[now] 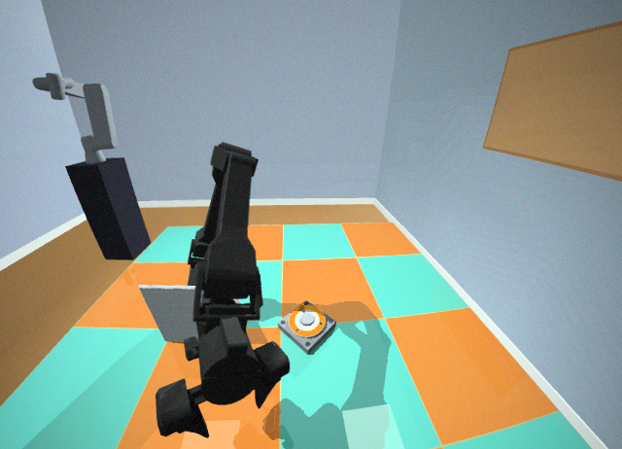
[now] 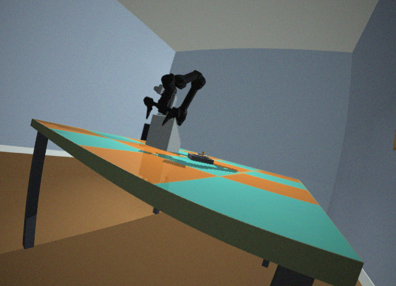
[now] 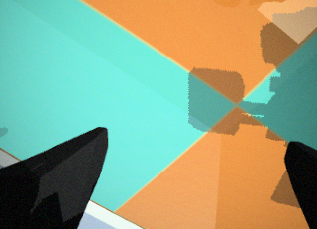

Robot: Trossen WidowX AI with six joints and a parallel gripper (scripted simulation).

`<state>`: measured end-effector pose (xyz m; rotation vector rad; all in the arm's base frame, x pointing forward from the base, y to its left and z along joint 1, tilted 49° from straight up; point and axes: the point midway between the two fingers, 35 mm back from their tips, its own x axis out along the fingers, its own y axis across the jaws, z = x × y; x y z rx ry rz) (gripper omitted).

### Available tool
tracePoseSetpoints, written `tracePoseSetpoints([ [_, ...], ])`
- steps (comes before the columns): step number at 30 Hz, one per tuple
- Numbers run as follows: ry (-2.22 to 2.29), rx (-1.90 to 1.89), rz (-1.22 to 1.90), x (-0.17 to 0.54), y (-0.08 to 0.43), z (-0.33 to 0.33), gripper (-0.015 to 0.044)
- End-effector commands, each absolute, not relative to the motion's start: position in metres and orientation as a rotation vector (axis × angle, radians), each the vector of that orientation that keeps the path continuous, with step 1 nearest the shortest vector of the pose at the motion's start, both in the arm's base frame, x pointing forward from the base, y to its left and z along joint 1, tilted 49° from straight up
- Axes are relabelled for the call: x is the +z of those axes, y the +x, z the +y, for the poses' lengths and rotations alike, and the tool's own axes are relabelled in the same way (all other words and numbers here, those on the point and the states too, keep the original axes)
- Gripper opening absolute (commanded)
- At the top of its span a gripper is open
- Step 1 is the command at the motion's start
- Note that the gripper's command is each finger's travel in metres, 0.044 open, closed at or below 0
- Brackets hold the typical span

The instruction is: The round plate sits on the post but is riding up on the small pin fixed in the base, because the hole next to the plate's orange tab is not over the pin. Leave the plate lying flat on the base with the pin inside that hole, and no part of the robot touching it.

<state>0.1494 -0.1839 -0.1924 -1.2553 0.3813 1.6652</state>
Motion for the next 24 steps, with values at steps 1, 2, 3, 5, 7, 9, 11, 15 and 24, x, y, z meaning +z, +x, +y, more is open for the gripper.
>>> tracePoseSetpoints([
  [1,-1.27,1.672,0.365,-0.191,0.151,-0.183,0.0374],
  [2,-1.316,1.692,0.314,-0.188,0.154,-0.181,0.0347],
  [3,-1.391,1.723,0.228,-0.183,0.16,-0.178,0.0321],
  [5,-1.567,1.785,0.009,-0.171,0.174,-0.169,0.0269],
  [7,-1.738,1.828,-0.226,-0.159,0.188,-0.159,0.0216],
  [9,-1.833,1.843,-0.369,-0.152,0.195,-0.153,0.0164],
  [11,-1.936,1.851,-0.533,-0.144,0.203,-0.146,0.0111],
  [15,-2.223,1.804,-1.076,-0.121,0.223,-0.12,0.0006],
  [24,-2.582,1.357,-2.197,-0.077,0.249,-0.065,0.0],
])
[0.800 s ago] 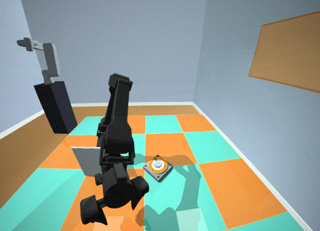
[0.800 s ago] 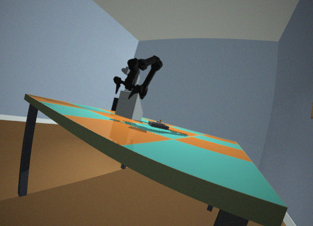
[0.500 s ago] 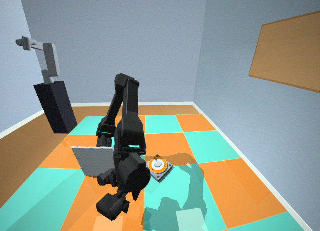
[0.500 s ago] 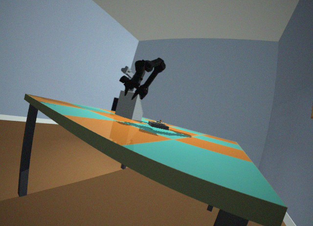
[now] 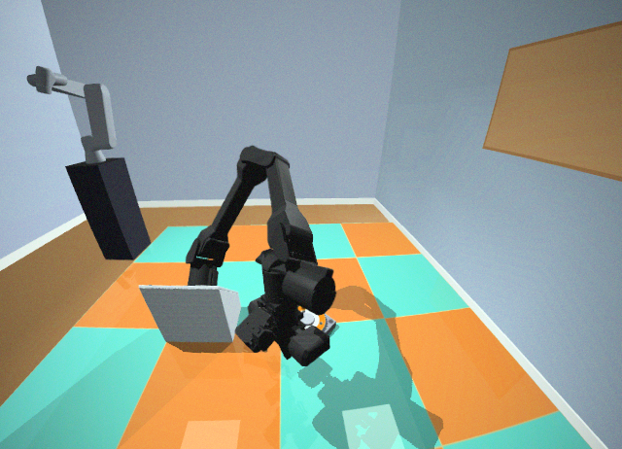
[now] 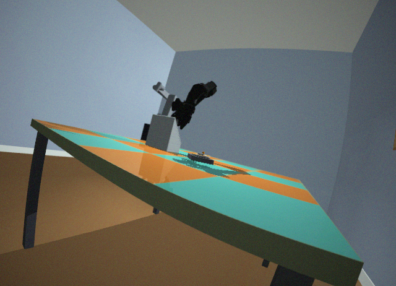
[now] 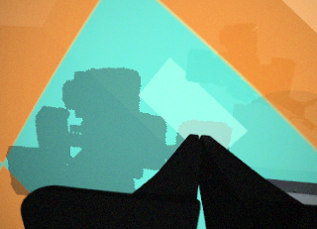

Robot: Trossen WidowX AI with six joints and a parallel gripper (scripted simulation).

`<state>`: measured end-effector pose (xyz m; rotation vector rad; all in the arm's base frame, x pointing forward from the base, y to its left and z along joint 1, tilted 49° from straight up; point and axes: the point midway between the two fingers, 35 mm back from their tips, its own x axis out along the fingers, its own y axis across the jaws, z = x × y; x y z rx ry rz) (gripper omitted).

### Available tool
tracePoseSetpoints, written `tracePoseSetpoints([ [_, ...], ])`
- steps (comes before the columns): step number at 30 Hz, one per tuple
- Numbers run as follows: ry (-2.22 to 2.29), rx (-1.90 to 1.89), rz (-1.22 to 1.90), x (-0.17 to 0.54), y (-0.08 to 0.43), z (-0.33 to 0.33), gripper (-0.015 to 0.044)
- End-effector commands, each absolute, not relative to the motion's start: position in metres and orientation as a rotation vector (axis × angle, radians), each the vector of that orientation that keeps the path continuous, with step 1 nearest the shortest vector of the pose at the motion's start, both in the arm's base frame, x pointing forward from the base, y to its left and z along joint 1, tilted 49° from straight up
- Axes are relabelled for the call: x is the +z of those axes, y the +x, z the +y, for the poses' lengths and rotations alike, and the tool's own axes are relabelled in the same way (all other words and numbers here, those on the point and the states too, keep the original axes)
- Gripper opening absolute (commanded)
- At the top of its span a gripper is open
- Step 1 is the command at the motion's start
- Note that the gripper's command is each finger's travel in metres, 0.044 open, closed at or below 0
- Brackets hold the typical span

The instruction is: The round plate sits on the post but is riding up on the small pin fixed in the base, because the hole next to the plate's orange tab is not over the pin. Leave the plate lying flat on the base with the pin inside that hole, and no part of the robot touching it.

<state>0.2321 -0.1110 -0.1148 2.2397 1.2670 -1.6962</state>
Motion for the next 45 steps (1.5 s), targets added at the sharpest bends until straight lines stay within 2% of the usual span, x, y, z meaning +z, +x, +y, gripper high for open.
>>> tracePoseSetpoints([
  [1,1.848,-0.957,1.589,-0.076,0.25,-0.064,0.0],
  [6,1.533,-0.47,1.673,-0.053,0.256,-0.03,0.0],
  [11,1.316,-0.161,1.676,-0.038,0.257,-0.008,0.0],
  [23,0.653,0.681,1.465,0.008,0.249,0.059,0.0],
  [45,0.626,0.709,1.451,-0.009,0.249,0.083,0.0],
])
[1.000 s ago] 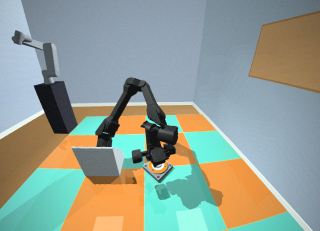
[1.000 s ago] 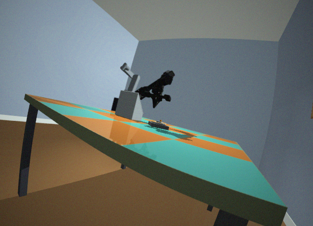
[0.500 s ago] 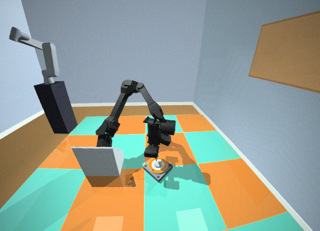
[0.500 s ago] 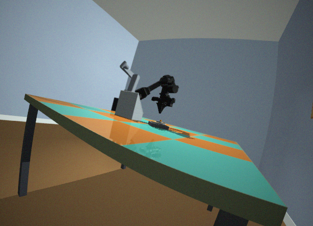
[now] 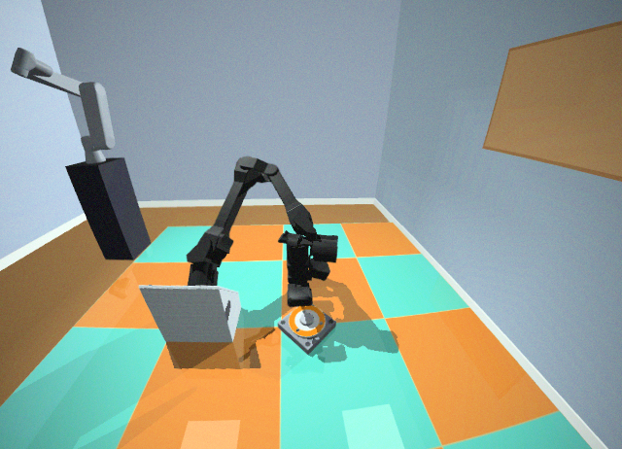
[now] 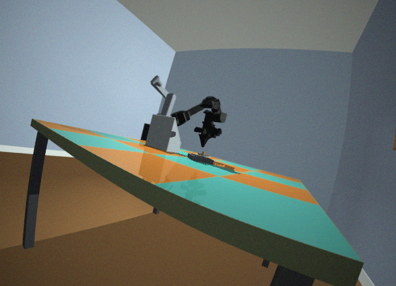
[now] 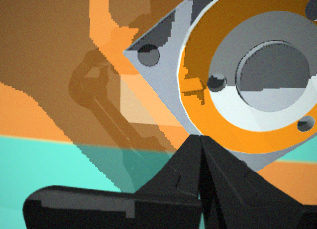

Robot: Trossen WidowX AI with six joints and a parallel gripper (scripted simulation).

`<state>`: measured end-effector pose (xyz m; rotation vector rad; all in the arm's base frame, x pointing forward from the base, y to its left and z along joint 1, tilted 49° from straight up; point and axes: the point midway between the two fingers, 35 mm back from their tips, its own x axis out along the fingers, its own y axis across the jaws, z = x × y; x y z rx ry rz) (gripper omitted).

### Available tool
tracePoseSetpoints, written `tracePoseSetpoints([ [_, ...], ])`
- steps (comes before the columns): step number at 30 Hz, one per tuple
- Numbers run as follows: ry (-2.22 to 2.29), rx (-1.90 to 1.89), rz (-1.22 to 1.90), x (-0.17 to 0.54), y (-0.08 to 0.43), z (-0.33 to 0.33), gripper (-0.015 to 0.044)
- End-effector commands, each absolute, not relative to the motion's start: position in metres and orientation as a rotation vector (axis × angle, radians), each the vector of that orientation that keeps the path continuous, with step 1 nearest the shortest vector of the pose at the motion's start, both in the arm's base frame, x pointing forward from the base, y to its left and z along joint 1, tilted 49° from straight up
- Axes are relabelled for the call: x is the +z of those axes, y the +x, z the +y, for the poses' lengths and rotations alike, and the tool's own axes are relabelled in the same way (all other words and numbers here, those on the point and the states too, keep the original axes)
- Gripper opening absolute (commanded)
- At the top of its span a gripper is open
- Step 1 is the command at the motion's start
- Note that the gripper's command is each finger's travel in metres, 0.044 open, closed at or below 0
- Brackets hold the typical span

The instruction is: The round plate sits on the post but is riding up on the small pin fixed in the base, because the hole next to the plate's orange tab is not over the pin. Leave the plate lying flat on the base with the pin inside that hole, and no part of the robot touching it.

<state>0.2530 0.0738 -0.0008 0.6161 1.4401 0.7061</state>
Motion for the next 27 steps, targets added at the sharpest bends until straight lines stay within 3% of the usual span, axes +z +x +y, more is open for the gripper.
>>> tracePoseSetpoints([
  [1,0.627,0.709,1.451,-0.012,0.249,0.087,0.0],
  [27,0.629,0.713,1.45,-0.015,0.267,0.106,0.0],
])
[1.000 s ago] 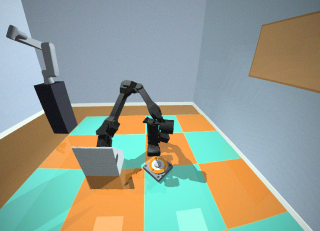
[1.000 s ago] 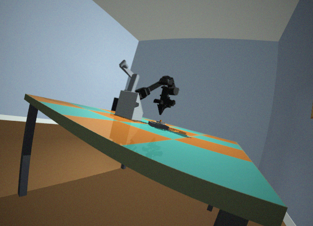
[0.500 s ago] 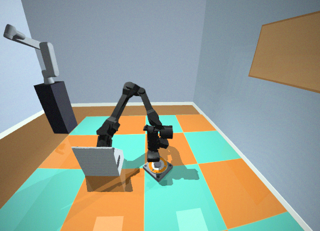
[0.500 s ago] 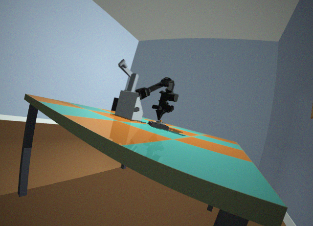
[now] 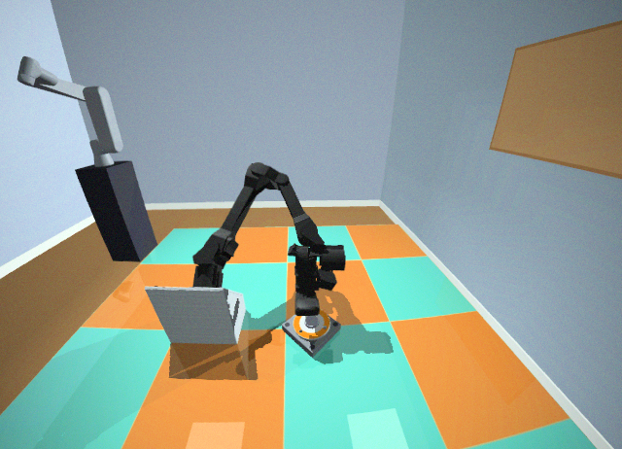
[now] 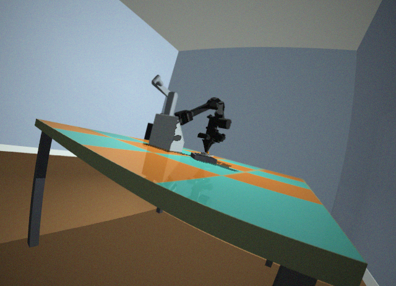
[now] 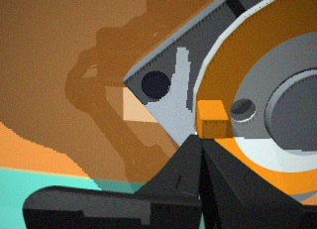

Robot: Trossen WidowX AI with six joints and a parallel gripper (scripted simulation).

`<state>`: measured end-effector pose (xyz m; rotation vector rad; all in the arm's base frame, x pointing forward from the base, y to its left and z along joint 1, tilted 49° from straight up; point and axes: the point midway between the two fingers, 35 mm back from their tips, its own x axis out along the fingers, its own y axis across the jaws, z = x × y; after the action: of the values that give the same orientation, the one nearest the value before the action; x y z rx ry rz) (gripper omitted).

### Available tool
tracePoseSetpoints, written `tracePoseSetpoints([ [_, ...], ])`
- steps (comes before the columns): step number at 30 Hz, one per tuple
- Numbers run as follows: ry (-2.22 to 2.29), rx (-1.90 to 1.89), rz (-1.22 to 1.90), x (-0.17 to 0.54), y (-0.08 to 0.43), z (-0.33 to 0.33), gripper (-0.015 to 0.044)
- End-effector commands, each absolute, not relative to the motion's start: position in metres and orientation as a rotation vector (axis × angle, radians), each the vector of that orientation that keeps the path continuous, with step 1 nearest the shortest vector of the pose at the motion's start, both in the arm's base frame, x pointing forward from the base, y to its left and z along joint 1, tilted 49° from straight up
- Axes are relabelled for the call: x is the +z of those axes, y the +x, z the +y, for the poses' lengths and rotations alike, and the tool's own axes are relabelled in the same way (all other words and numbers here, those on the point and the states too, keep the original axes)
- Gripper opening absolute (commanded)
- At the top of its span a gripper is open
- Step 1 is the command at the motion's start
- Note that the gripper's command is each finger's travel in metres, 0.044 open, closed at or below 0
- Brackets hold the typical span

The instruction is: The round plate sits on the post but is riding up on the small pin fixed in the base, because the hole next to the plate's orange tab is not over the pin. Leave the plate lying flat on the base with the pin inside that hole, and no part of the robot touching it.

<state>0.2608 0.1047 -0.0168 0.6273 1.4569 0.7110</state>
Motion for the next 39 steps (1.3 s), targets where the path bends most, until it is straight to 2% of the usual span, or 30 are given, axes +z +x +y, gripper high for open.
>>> tracePoseSetpoints([
  [1,0.629,0.713,1.449,-0.015,0.268,0.106,0.0],
  [39,0.628,0.713,1.447,-0.016,0.303,0.101,0.0],
])
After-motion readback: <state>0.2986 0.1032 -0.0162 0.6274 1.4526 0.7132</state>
